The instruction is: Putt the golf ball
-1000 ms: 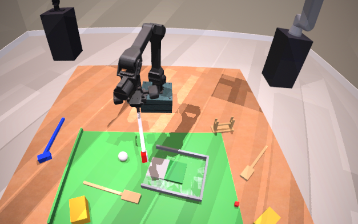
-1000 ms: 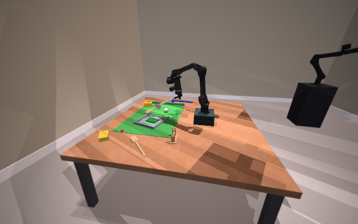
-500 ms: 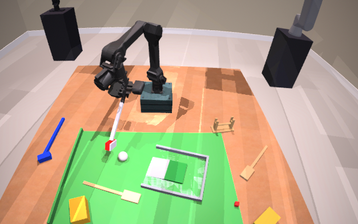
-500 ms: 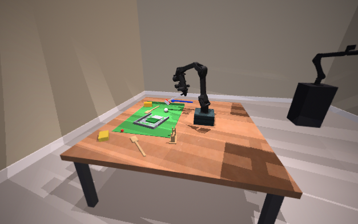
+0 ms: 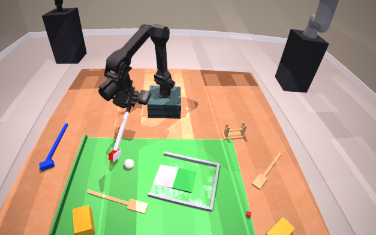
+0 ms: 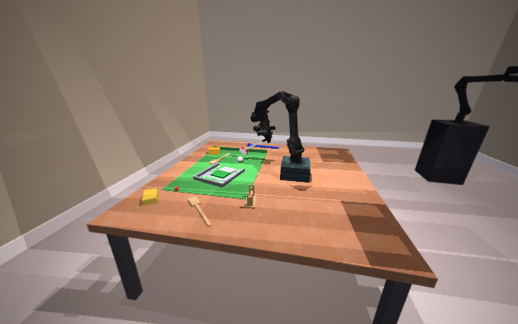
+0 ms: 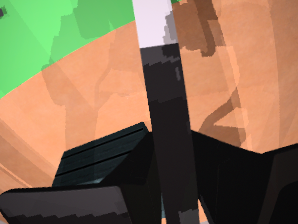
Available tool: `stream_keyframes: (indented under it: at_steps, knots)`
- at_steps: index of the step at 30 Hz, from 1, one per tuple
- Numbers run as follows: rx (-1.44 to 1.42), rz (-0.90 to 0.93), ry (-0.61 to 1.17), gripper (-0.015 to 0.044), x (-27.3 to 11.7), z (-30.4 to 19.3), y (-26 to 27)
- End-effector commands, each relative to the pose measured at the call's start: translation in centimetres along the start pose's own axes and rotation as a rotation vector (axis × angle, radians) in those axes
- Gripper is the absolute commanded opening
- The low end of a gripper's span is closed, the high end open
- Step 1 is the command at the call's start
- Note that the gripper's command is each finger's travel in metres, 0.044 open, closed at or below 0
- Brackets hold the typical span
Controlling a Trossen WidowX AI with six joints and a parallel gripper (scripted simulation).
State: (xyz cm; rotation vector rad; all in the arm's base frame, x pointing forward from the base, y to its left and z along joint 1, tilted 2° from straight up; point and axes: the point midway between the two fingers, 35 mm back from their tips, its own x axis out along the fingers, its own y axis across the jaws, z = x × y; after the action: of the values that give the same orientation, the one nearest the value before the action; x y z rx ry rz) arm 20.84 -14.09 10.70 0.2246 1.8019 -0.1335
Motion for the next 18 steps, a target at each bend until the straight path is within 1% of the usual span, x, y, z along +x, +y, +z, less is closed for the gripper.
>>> stream_keyframes:
  at_steps: [1, 18]
  knots:
    - [0.006, -0.004, -0.004, 0.0000, 0.8, 0.2, 0.0]
    - [0.006, -0.004, -0.004, 0.0000, 3.0, 0.8, -0.1]
